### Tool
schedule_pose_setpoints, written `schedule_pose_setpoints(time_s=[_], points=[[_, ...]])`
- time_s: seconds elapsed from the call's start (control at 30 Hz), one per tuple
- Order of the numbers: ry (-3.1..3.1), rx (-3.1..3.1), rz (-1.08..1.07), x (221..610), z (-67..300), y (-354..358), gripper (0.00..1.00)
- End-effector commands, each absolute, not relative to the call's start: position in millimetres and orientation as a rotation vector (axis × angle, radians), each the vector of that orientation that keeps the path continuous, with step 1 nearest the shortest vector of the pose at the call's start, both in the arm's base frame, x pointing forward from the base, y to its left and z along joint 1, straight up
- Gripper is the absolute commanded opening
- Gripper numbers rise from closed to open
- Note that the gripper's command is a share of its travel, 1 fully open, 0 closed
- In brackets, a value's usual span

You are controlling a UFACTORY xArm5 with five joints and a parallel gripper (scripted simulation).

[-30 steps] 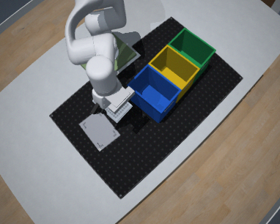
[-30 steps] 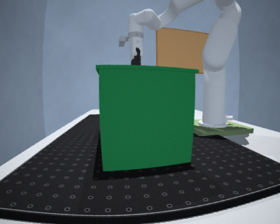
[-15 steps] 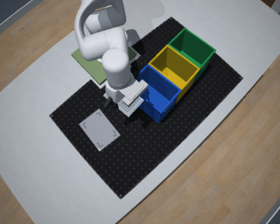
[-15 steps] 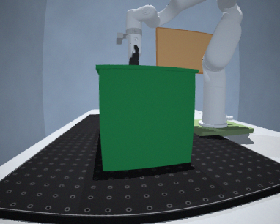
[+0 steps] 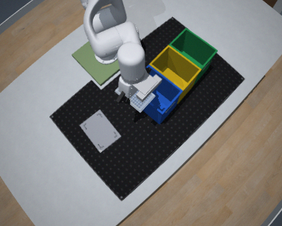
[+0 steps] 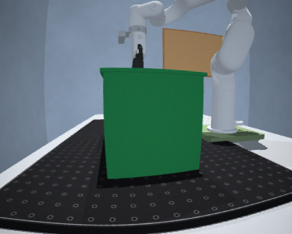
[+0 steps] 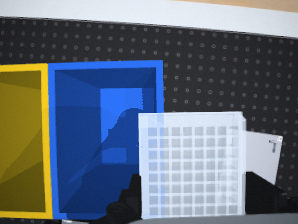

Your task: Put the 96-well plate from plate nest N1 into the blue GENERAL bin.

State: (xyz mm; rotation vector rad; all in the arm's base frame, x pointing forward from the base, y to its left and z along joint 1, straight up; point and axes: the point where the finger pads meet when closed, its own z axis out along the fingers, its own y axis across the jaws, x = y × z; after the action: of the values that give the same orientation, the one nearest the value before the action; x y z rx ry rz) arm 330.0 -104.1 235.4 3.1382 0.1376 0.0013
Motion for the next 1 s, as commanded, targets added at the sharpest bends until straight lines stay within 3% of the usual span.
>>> schedule_pose_setpoints(time_s=[0.0,0.97], points=[[0.137,3.137,0.007,333,236,-96,0.00],[0.137,3.138,0.007,355,234,-17,0.00]])
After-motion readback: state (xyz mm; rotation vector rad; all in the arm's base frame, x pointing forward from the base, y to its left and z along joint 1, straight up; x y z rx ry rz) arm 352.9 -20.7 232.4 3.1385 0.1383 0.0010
